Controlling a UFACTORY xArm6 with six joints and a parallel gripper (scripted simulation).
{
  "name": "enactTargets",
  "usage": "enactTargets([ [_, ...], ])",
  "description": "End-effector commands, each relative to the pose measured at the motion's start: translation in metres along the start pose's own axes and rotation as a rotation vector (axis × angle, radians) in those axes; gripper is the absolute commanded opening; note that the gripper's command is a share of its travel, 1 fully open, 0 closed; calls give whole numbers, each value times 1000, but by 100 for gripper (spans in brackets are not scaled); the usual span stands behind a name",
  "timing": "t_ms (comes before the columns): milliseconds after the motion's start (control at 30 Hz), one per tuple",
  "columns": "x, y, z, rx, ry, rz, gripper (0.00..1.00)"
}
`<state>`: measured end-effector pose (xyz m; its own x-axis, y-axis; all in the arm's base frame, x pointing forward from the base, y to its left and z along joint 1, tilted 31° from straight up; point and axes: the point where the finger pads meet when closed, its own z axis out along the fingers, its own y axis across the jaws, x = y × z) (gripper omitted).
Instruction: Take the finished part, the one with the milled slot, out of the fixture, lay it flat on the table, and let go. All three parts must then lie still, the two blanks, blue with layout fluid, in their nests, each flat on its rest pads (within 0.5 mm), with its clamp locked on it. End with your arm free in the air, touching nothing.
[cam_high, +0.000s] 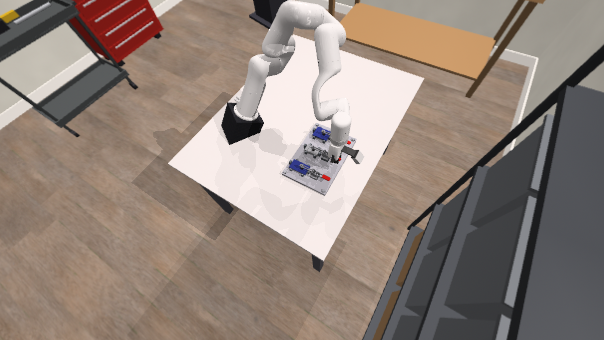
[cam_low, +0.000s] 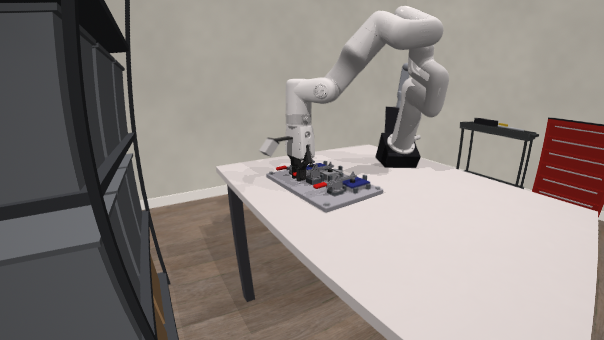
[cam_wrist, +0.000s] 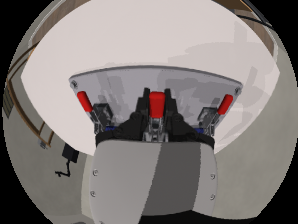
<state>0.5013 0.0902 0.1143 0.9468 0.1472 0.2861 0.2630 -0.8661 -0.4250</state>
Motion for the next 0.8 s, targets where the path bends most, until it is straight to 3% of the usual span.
enactTargets([
  [0,2,0,-1,-1,4,-1,0],
  [767,1,0,-4,-1,4,-1,0],
])
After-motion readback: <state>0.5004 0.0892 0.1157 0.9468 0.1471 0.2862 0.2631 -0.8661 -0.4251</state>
